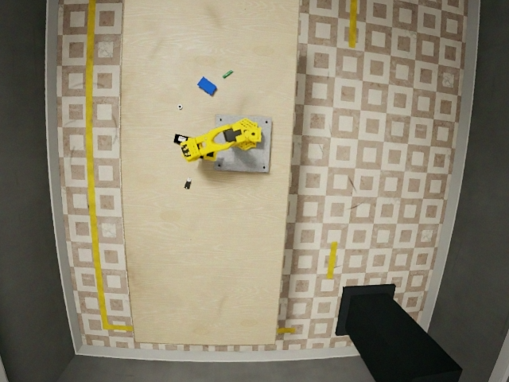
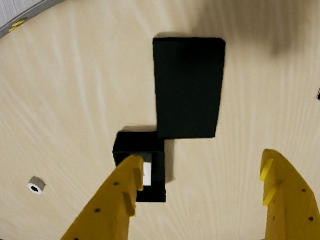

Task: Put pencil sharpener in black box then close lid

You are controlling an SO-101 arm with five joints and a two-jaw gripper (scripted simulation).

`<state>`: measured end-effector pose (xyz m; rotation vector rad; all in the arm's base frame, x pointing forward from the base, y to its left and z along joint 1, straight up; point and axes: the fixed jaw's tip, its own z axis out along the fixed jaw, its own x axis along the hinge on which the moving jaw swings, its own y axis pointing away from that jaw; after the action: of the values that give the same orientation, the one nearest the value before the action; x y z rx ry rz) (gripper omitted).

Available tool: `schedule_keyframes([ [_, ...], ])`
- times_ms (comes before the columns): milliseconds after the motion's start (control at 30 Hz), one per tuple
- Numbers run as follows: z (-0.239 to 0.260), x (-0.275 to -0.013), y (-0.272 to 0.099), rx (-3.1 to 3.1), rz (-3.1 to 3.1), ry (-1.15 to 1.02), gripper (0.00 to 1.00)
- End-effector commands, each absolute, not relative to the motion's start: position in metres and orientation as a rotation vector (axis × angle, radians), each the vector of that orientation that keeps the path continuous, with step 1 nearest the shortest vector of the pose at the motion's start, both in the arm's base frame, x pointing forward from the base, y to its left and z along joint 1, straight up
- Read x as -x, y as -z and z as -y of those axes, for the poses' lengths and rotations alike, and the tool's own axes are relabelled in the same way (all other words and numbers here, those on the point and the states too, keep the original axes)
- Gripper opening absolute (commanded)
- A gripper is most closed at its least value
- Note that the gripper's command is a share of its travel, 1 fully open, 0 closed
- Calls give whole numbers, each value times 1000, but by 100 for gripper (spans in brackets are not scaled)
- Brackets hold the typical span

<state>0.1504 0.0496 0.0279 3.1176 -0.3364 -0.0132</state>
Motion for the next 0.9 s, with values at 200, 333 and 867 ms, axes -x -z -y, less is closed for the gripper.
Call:
schedule_keyframes([
  [200, -51, -149, -28, -3122, 338, 4, 28],
  [333, -50, -150, -29, -3122, 338, 4, 28],
  [867, -50, -151, -32, -3122, 338, 4, 28],
])
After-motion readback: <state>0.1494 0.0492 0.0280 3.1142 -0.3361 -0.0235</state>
